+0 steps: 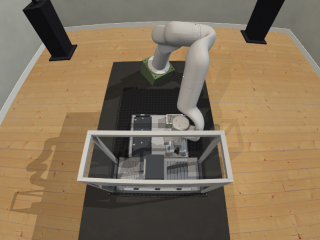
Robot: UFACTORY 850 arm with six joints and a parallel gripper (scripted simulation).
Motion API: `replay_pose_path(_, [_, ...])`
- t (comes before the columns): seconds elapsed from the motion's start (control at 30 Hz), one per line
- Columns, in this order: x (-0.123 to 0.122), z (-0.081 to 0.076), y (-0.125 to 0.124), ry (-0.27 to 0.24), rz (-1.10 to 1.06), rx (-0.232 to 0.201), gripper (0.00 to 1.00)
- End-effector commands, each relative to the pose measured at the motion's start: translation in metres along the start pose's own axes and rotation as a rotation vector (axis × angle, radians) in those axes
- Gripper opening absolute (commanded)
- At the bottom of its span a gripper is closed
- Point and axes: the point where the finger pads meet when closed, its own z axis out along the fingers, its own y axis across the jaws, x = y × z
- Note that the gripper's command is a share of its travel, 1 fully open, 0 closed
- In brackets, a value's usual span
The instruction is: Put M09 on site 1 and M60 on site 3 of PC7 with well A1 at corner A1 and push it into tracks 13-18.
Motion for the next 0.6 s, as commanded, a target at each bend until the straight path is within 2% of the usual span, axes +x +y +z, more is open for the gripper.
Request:
replay_pose_path(0.0, [0.0,-0.009,-0.001,0.0,0.0,0.002,0.0])
replay_pose_path(0.57, [0.0,-0.034,-0.001,0.0,0.0,0.002,0.0])
